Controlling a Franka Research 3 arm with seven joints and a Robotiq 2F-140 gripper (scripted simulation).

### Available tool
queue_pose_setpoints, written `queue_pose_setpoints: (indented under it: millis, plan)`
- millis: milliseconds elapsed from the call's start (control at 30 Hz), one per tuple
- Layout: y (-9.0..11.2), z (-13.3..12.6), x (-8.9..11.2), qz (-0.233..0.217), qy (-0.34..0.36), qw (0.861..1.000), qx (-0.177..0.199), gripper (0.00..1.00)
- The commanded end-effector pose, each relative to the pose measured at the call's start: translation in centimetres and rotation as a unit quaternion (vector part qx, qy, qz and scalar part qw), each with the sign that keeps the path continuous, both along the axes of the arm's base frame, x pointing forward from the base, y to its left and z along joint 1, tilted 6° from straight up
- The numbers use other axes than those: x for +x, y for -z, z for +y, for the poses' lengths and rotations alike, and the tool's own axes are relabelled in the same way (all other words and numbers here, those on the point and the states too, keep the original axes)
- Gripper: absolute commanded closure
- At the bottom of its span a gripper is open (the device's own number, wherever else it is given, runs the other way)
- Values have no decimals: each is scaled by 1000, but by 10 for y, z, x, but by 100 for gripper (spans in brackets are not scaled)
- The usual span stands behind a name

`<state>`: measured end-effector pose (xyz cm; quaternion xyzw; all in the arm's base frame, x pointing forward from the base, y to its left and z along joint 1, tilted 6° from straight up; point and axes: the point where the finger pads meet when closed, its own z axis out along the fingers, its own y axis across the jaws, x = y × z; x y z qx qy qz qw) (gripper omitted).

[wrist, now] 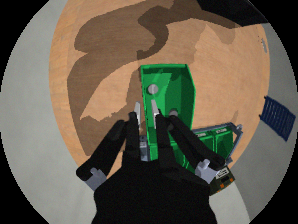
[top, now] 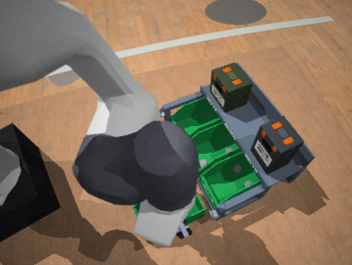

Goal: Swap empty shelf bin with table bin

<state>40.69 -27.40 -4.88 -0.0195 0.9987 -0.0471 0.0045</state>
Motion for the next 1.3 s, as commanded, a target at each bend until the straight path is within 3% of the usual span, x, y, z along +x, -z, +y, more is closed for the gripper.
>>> queue_pose_setpoints:
  millis: [0,567,600,1267]
  plan:
    - [0,-2,3,-4,-4,1000,-2,85]
    - [1,-2,3,-4,-4,1000,-2,85]
    - [1,-2,3,-4,-4,1000,-2,100]
    - [1,-2,3,-4,-4,1000,-2,100]
